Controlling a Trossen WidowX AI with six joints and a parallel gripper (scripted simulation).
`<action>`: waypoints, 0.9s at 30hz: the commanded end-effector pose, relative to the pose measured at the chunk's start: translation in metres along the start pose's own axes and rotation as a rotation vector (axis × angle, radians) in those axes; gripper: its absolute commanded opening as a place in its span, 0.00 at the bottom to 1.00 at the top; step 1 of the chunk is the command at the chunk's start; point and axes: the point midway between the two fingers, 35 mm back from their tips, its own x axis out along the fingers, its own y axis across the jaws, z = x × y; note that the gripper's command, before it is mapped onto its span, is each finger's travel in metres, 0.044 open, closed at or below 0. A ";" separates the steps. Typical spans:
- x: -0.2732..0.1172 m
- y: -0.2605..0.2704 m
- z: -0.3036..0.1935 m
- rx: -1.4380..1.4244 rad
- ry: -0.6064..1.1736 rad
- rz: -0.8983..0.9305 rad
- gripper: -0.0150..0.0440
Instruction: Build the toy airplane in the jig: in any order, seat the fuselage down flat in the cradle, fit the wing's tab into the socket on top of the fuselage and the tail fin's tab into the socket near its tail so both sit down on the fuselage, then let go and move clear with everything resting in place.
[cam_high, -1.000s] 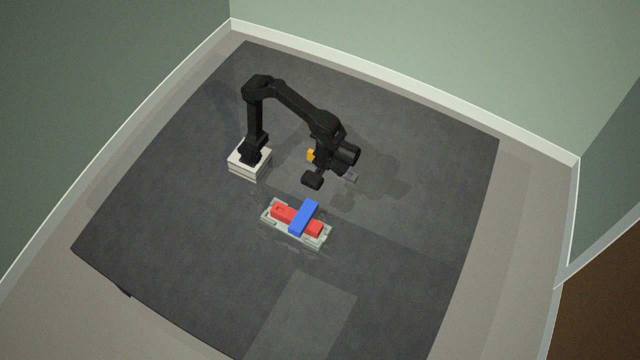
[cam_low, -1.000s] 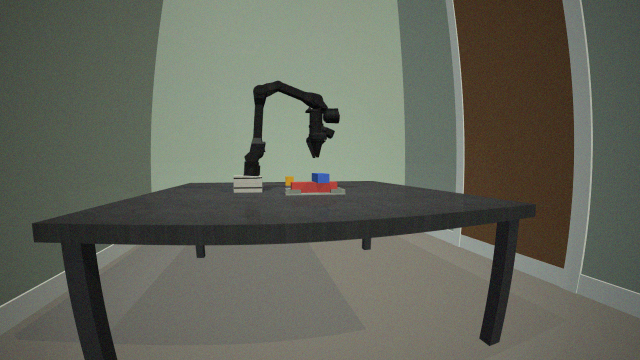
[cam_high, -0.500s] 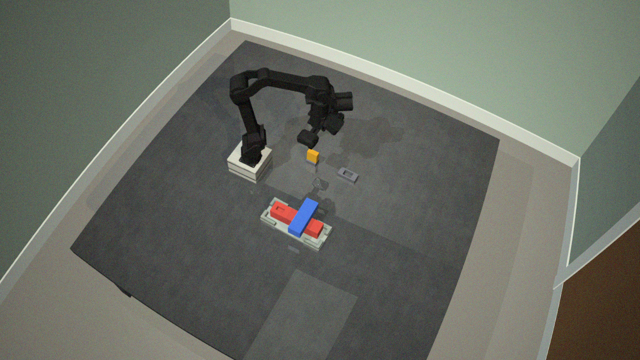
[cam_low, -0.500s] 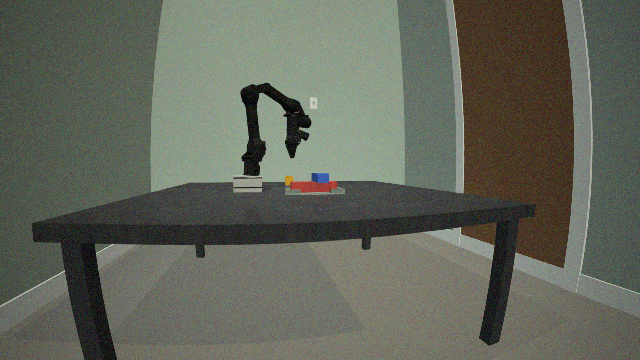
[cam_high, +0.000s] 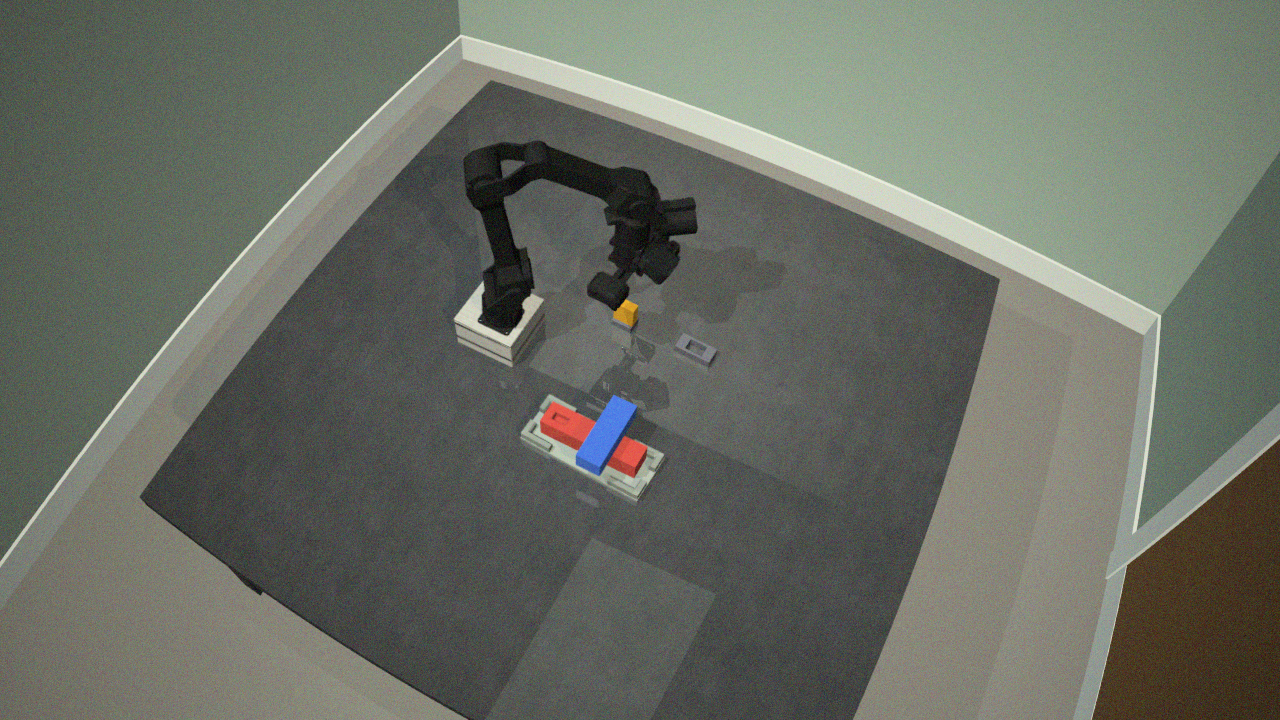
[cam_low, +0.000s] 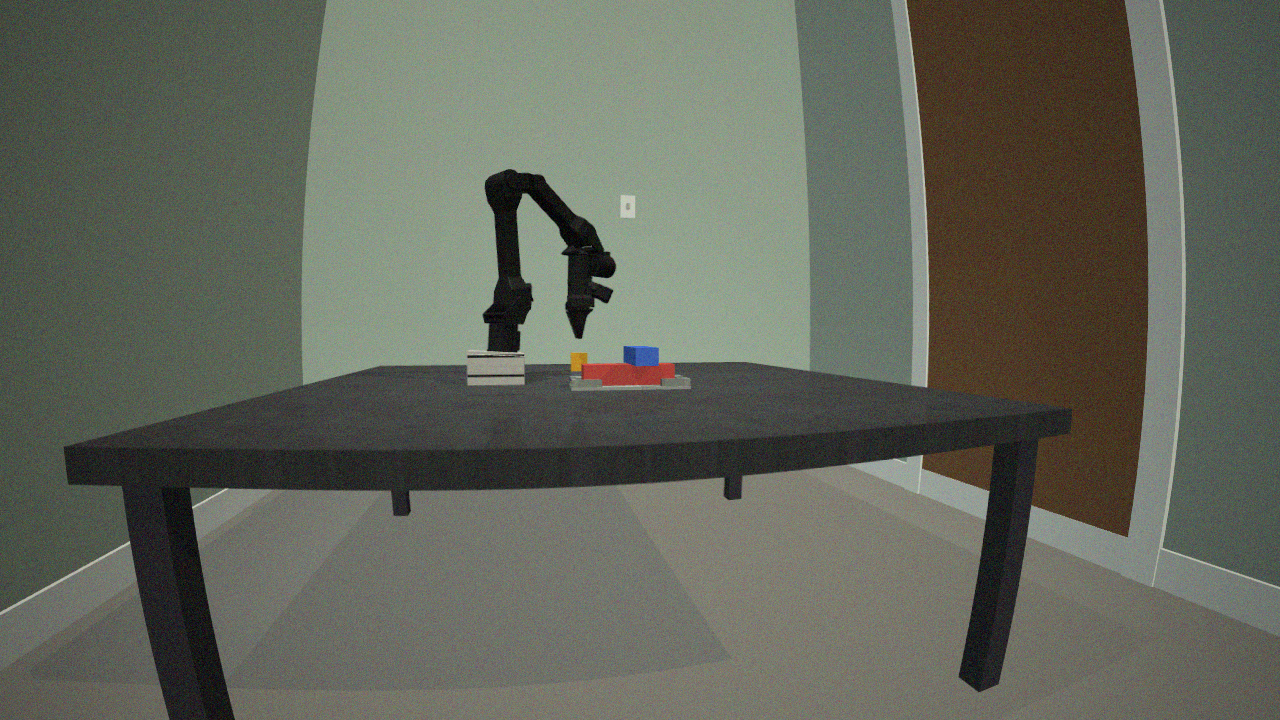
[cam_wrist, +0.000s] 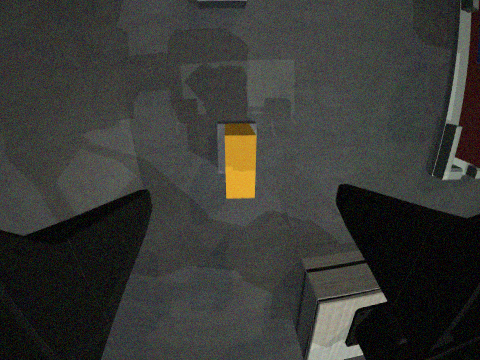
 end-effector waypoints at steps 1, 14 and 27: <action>0.010 0.000 0.000 0.004 -0.007 0.002 1.00; 0.031 0.001 0.001 0.004 -0.007 0.002 1.00; 0.052 0.001 0.002 0.004 -0.007 0.002 1.00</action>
